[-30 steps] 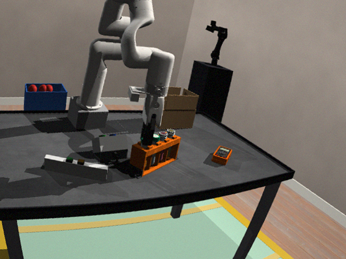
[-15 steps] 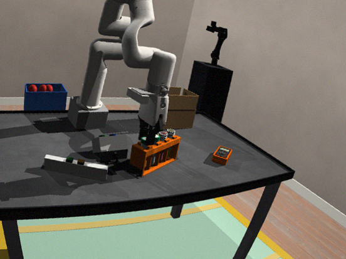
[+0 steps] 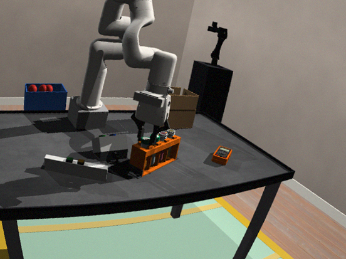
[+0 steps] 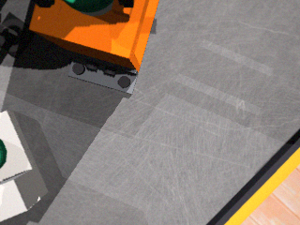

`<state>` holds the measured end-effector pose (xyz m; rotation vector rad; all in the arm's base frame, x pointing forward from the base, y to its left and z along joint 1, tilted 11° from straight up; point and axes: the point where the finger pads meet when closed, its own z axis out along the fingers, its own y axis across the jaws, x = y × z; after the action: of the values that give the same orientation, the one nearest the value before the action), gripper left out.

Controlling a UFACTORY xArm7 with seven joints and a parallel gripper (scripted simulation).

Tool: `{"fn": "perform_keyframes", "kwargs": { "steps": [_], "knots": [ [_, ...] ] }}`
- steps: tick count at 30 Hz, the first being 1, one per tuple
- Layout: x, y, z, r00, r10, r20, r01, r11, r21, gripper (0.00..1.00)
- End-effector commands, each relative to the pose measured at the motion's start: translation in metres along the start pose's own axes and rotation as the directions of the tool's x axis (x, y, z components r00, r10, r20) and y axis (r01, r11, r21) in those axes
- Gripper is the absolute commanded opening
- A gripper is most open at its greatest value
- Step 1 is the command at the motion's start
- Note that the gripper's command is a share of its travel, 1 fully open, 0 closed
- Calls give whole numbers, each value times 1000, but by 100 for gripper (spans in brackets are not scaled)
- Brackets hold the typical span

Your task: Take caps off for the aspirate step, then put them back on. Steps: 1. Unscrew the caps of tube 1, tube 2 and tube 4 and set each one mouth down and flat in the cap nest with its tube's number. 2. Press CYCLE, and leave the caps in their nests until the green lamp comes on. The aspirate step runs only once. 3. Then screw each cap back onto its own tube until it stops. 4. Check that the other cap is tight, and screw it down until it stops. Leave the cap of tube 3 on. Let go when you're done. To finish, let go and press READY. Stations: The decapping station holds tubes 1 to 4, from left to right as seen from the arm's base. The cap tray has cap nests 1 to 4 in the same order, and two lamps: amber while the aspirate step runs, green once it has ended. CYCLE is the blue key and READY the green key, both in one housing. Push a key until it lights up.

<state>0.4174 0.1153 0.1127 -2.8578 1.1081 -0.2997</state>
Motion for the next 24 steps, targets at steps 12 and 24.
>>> {"fn": "perform_keyframes", "kwargs": {
  "steps": [12,24],
  "knots": [
    [1,-1,-1,873,-486,28,485,874,37,0],
    [1,-1,-1,873,-486,28,485,874,37,46]
  ]
}}
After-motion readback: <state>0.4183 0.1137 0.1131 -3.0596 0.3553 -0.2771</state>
